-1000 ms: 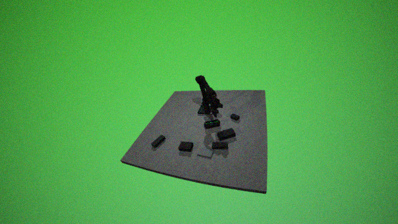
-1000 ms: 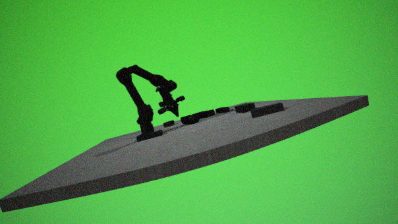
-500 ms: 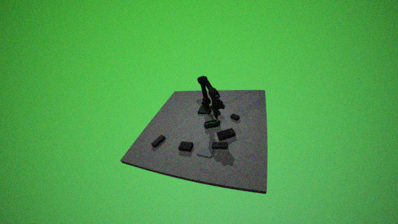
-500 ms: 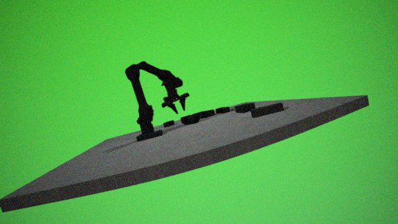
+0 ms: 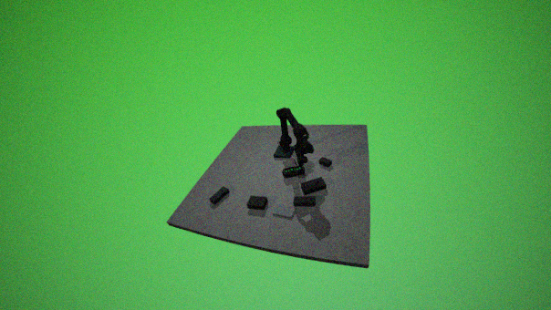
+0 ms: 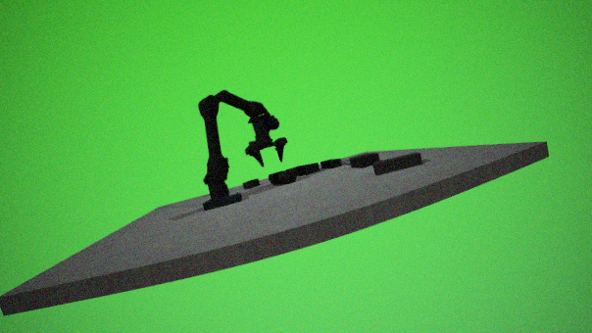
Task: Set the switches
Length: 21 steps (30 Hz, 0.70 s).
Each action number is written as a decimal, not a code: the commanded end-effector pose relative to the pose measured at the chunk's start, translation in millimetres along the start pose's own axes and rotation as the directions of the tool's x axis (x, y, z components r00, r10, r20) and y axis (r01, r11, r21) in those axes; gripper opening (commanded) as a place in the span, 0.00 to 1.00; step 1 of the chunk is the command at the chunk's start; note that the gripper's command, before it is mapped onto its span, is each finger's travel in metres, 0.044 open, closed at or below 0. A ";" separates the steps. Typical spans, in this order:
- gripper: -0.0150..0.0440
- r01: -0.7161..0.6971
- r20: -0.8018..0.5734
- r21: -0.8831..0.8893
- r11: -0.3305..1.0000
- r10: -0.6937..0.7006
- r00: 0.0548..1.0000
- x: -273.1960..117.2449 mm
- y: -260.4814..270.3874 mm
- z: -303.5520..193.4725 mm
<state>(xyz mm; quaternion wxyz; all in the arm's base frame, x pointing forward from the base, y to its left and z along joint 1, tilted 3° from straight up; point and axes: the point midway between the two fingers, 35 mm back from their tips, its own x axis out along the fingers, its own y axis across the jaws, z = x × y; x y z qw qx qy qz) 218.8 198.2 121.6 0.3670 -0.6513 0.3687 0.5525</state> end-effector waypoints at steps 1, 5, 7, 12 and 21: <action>1.00 -0.002 -0.007 0.002 1.000 0.002 1.000 6.3 -1.9 0.9; 1.00 -0.002 -0.007 0.002 1.000 0.002 1.000 12.7 -2.3 2.1; 1.00 -0.002 -0.007 0.003 1.000 0.002 1.000 15.9 -2.4 2.7; 1.00 -0.002 -0.007 0.003 1.000 0.002 1.000 23.8 -2.6 4.1; 1.00 -0.002 -0.007 0.003 1.000 0.002 1.000 38.0 -2.4 6.4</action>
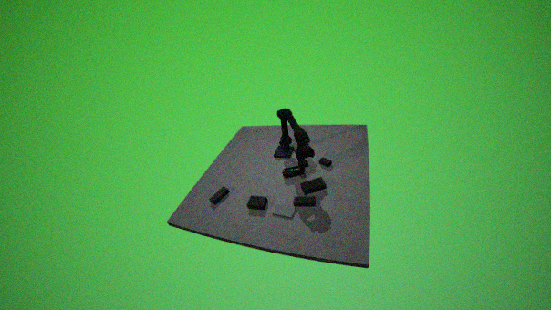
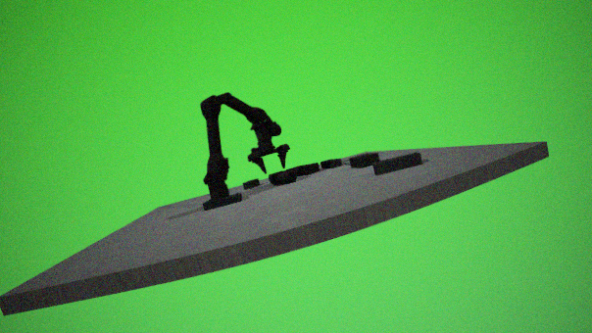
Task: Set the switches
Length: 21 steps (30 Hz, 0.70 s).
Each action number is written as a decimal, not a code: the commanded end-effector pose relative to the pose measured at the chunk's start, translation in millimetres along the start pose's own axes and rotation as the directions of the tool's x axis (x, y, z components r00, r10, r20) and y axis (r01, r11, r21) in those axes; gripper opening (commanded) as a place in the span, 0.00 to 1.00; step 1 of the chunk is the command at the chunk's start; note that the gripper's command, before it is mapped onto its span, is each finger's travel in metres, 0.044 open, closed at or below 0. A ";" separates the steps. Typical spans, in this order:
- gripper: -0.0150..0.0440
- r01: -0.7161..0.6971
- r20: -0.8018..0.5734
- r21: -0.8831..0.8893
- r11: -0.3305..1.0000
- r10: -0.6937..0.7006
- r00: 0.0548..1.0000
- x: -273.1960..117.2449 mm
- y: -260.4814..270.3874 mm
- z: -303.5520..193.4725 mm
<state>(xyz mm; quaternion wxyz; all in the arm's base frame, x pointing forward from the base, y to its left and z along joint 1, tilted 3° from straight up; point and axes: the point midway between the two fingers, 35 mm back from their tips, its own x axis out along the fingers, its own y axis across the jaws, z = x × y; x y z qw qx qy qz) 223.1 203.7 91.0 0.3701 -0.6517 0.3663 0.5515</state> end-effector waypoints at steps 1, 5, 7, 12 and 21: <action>1.00 -0.010 -0.009 0.001 1.000 0.010 1.000 9.2 1.9 0.1; 1.00 -0.010 -0.009 0.001 1.000 0.010 1.000 15.4 2.3 1.0; 1.00 -0.010 -0.009 0.001 1.000 0.010 1.000 18.6 2.6 1.4; 1.00 -0.010 -0.009 0.001 1.000 0.010 1.000 23.9 3.2 2.1; 0.81 -0.010 -0.009 0.001 1.000 0.010 1.000 23.9 3.2 2.1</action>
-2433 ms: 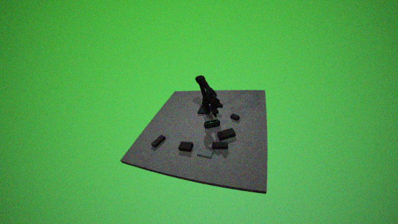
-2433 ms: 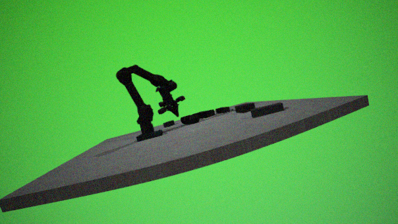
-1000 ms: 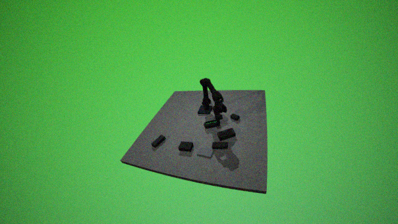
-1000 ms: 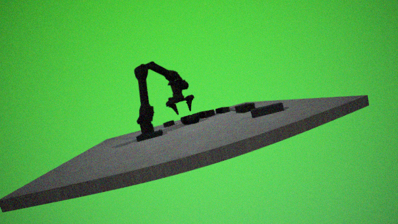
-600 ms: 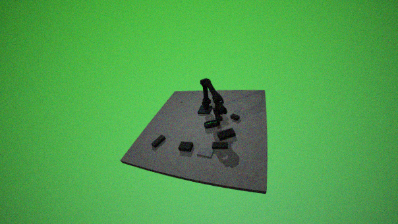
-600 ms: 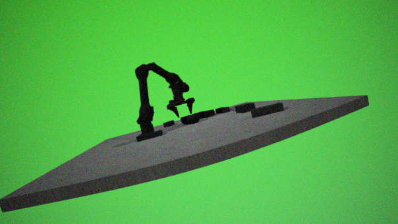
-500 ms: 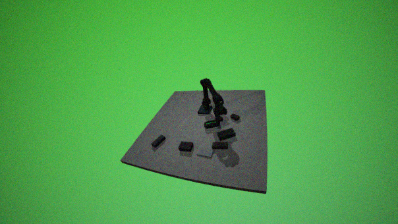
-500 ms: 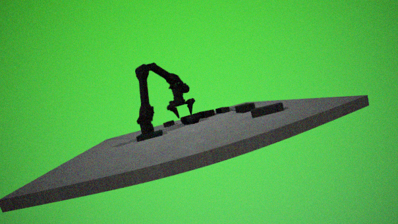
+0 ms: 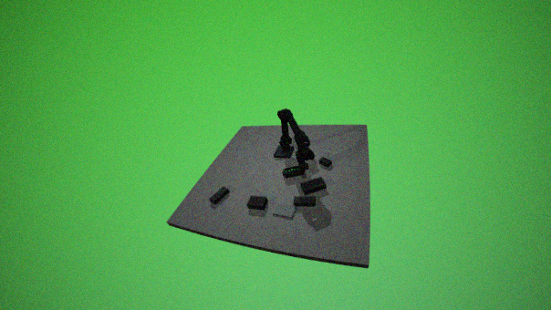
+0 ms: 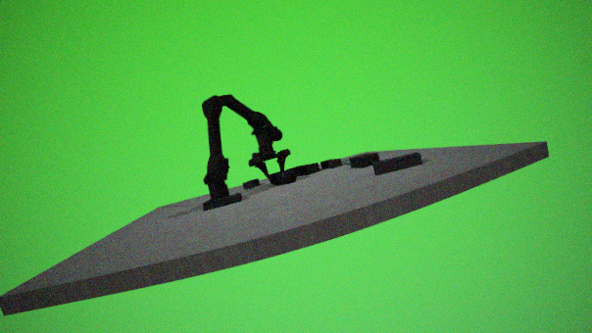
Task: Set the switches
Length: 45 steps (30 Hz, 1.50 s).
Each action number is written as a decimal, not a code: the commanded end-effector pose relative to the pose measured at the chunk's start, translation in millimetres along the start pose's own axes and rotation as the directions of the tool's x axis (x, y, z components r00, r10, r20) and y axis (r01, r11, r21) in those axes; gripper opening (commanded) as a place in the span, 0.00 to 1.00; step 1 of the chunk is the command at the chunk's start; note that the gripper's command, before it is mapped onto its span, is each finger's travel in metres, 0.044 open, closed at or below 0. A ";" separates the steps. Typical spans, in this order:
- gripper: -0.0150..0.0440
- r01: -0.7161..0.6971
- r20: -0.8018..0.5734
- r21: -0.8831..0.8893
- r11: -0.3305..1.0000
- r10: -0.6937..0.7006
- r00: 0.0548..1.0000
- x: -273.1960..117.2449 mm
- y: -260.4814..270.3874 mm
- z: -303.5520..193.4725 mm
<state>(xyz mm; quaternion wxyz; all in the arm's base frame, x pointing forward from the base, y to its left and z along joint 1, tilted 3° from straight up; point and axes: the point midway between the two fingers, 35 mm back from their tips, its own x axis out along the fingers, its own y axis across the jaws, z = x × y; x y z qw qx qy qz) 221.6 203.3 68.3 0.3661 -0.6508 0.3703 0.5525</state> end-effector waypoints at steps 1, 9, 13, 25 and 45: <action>0.81 0.001 -0.006 0.002 1.000 -0.001 1.000 1.5 -0.1 -0.8; 0.81 0.001 -0.006 0.002 1.000 -0.001 1.000 1.5 -0.1 -0.8; 0.81 0.001 -0.006 0.002 1.000 -0.001 1.000 -0.2 -0.1 -1.7; 0.82 0.001 -0.003 0.002 1.000 -0.001 1.000 -8.0 -0.1 -6.5; 0.82 0.001 0.022 0.002 1.000 -0.001 1.000 -17.9 -0.2 -14.0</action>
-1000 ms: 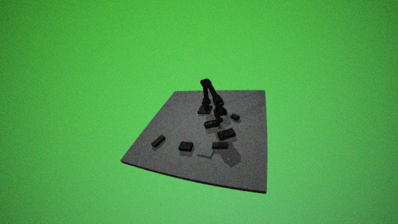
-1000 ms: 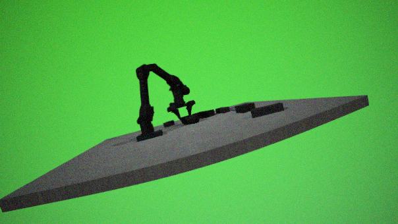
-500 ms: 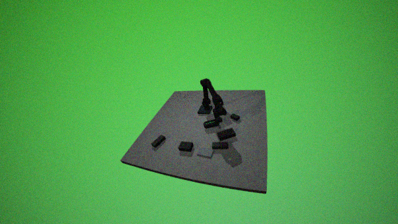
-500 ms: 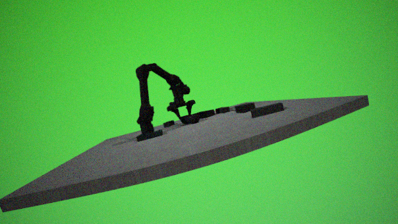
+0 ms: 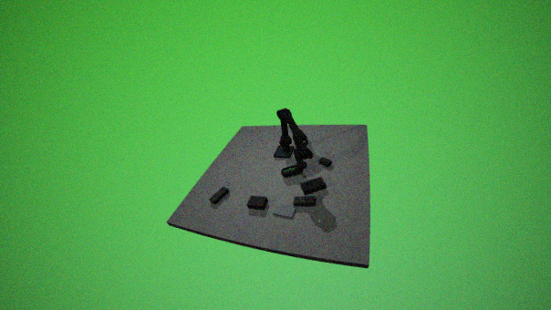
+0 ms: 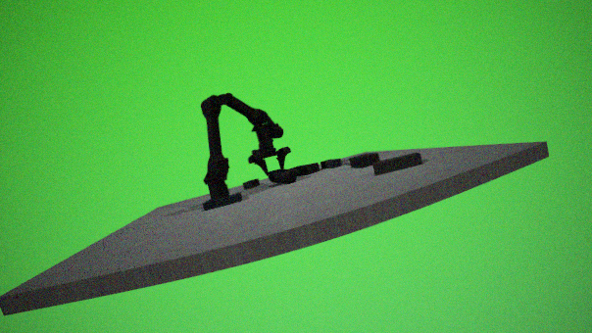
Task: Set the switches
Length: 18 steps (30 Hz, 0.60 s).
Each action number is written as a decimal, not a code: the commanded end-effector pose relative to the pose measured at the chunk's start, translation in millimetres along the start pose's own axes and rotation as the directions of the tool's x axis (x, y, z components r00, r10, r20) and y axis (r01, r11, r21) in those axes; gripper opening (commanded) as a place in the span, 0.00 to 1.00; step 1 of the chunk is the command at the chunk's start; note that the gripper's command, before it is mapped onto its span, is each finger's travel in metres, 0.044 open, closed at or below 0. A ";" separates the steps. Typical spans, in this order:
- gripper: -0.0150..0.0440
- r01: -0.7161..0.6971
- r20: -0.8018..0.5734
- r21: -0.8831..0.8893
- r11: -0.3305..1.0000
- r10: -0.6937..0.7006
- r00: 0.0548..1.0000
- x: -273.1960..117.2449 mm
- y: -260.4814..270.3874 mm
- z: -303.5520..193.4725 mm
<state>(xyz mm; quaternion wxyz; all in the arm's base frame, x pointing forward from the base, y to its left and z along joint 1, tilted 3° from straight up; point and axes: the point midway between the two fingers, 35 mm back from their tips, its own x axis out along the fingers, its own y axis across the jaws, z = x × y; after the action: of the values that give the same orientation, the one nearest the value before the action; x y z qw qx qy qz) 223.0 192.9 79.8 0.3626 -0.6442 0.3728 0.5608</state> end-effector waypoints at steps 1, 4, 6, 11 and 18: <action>0.82 0.019 0.009 0.005 1.000 -0.019 1.000 -8.0 -2.8 -3.1; 0.82 0.019 0.014 0.005 1.000 -0.019 1.000 -9.3 -2.8 -4.2; 0.82 0.019 0.016 0.005 1.000 -0.019 1.000 -10.2 -2.8 -5.0; 0.82 0.019 0.024 0.005 1.000 -0.019 1.000 -12.4 -2.8 -6.9; 0.82 0.019 0.034 0.005 1.000 -0.019 0.999 -15.2 -2.7 -9.5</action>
<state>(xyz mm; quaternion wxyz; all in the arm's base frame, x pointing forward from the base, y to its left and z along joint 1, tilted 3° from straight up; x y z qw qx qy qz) 225.2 187.6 88.7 0.3678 -0.6365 0.3680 0.5694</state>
